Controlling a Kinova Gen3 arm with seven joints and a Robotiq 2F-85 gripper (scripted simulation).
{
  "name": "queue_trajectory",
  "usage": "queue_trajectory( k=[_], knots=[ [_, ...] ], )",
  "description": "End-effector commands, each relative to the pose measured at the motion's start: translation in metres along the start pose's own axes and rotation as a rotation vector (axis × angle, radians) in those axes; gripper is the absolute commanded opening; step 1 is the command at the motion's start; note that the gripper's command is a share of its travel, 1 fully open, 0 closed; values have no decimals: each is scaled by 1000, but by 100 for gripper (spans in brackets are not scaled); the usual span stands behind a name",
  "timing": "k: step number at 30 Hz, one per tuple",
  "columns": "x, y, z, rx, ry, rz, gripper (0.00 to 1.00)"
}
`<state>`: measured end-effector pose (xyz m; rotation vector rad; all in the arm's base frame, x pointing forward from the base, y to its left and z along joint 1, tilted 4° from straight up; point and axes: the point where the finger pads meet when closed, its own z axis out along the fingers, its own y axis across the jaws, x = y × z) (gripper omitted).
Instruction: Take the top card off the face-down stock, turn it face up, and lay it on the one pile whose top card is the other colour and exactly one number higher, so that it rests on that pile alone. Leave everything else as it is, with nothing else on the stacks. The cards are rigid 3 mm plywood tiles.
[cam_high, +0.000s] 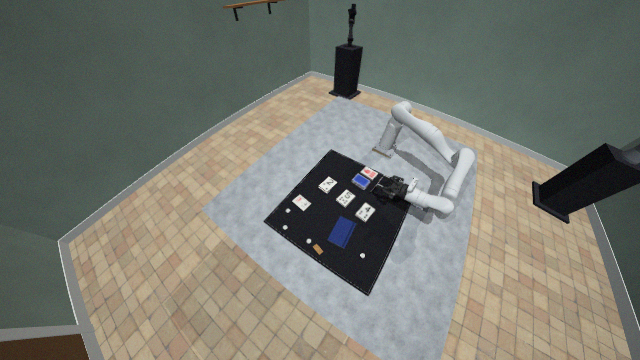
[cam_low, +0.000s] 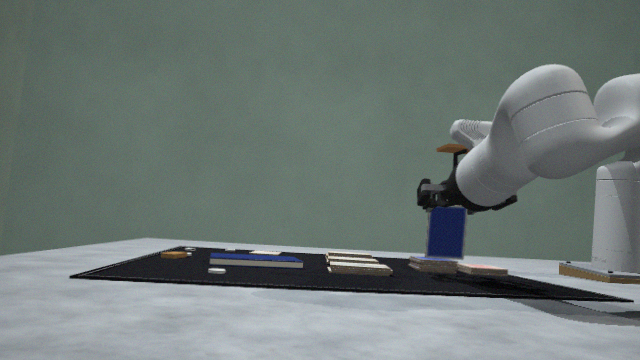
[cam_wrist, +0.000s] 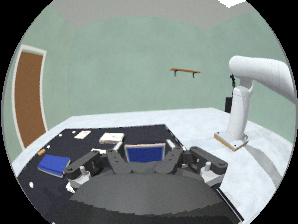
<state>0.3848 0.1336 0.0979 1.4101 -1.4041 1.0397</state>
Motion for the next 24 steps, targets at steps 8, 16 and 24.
queue_trajectory(
  k=[8,16,24],
  knots=[
    [0,0,0,0,-1,1,71],
    [-3,0,2,0,-1,1,71],
    [-11,0,6,0,-1,1,71]
  ],
)
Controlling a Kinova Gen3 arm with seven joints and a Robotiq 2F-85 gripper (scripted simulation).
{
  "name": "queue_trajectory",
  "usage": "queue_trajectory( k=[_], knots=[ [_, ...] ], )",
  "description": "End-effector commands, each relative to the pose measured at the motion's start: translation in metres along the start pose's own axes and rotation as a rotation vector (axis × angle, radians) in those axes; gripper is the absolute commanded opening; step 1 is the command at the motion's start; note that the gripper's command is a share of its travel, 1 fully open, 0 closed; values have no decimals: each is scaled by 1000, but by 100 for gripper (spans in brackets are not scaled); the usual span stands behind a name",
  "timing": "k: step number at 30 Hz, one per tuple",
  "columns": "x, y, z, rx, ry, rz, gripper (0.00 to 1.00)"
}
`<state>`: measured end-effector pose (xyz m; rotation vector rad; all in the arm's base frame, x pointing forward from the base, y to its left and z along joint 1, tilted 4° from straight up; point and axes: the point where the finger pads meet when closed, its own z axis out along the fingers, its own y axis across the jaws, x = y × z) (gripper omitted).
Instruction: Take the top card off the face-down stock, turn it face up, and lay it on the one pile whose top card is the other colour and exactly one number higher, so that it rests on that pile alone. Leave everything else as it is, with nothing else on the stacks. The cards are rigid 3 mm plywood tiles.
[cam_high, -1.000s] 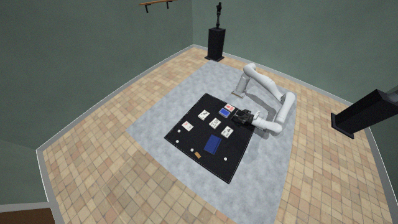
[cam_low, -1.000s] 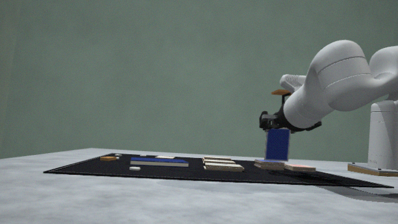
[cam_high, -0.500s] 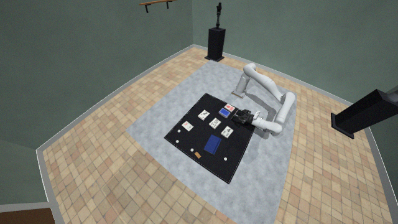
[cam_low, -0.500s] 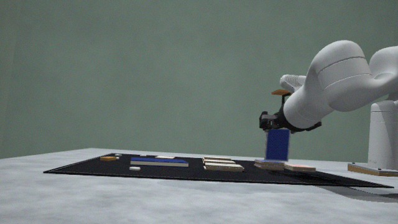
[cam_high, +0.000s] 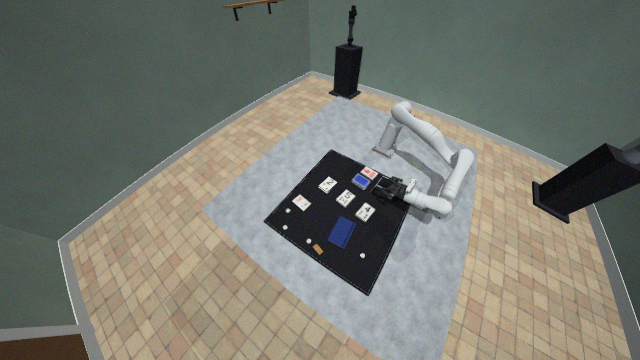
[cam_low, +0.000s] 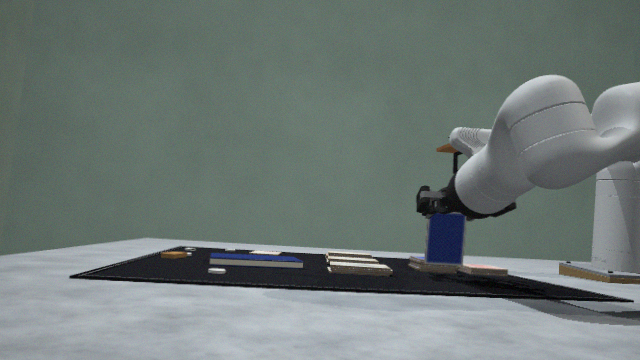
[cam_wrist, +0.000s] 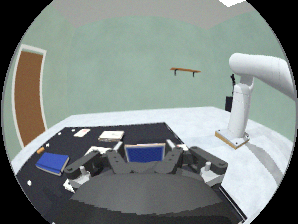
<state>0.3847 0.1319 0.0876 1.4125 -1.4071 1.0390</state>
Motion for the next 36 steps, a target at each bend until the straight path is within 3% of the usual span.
queue_trajectory(
  k=[1,36],
  knots=[
    [-2,0,2,-1,3,0,71],
    [-13,0,8,-1,3,0,71]
  ],
)
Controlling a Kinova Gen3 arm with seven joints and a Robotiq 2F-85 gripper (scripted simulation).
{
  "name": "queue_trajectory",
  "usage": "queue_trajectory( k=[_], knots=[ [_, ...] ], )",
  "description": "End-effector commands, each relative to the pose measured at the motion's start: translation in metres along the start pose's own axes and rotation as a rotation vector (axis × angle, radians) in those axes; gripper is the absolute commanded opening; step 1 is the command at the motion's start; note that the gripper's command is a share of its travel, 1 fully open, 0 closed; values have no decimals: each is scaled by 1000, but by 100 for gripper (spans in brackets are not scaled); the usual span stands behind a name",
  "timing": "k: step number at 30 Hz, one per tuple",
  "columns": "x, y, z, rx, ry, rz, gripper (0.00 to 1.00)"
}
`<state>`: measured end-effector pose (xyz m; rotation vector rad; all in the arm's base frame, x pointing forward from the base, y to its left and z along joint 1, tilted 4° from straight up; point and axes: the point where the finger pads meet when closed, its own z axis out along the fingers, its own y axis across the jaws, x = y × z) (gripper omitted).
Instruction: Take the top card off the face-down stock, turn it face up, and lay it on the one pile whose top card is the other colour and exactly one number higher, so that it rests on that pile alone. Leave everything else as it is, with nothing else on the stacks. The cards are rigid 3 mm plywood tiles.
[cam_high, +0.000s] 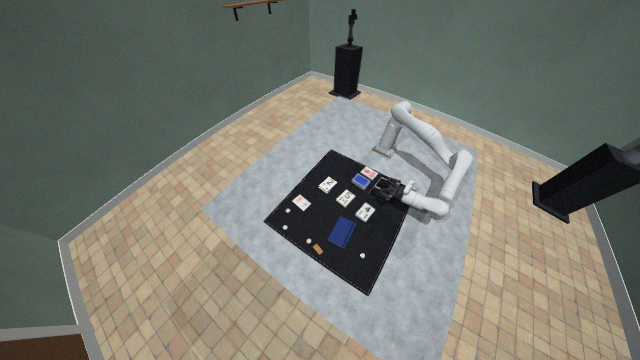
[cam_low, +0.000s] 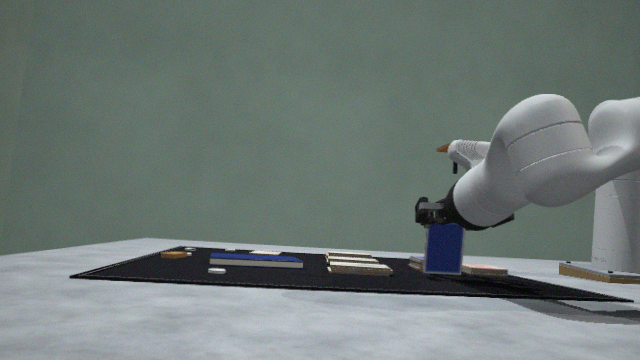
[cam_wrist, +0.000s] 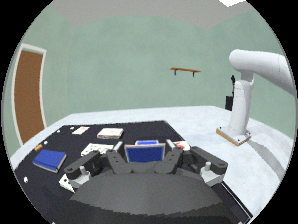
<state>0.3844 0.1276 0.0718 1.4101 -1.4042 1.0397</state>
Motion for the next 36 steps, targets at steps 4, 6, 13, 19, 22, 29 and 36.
queue_trajectory(
  k=[4,6,13,19,22,29,36],
  knots=[
    [1,0,0,0,-1,1,71],
    [1,0,0,0,-1,1,71],
    [1,0,-1,0,-1,1,71],
    [0,0,-1,0,-1,1,71],
    [0,0,-2,0,-1,1,71],
    [-1,0,-5,0,-1,1,71],
    [-3,0,-7,0,-1,1,71]
  ],
)
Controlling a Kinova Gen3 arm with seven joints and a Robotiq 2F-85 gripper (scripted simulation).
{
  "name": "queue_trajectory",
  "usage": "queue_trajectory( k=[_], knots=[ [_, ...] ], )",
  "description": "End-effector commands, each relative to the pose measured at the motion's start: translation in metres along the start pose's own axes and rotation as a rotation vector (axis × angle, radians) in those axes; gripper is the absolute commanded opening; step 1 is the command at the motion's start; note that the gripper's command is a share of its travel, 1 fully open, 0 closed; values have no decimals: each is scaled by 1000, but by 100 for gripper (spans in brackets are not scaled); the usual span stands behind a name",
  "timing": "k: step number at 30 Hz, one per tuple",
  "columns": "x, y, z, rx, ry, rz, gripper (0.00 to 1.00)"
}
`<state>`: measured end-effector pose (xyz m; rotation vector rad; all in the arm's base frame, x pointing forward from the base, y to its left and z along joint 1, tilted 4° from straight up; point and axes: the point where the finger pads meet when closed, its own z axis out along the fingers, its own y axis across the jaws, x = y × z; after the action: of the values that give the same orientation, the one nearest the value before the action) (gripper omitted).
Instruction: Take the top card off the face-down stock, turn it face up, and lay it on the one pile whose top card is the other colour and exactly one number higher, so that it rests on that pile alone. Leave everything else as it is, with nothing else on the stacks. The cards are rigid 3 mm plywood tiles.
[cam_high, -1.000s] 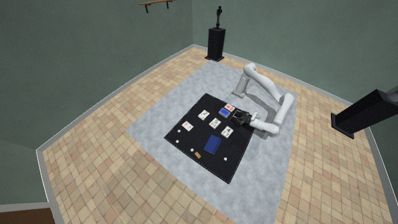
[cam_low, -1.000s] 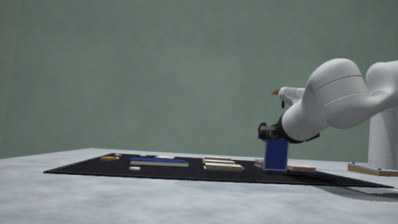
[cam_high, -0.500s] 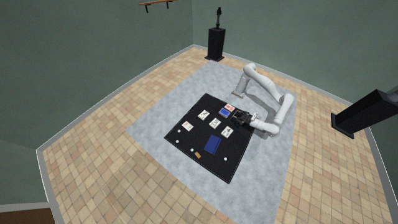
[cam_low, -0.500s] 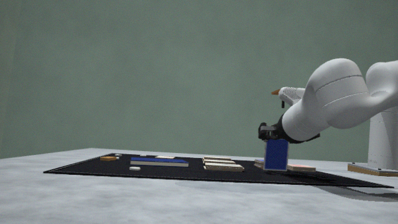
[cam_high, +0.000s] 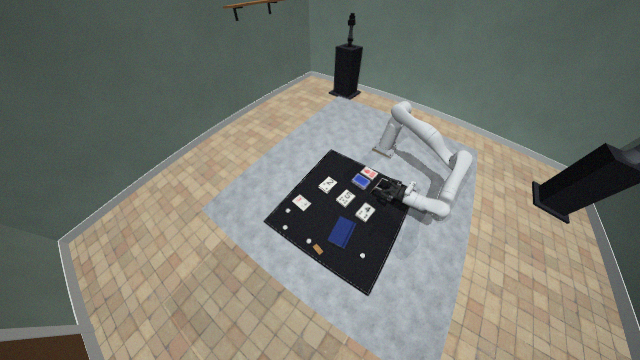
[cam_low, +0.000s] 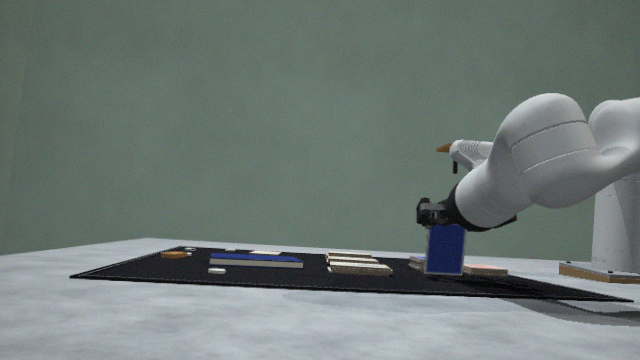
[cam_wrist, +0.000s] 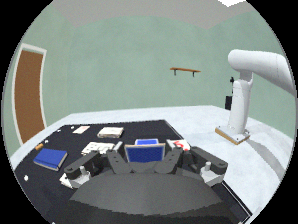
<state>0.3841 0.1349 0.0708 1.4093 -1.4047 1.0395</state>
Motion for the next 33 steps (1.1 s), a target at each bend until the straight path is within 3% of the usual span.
queue_trajectory(
  k=[1,33],
  knots=[
    [0,-1,-1,1,-1,1,71],
    [-15,-1,-22,1,-1,1,71]
  ],
)
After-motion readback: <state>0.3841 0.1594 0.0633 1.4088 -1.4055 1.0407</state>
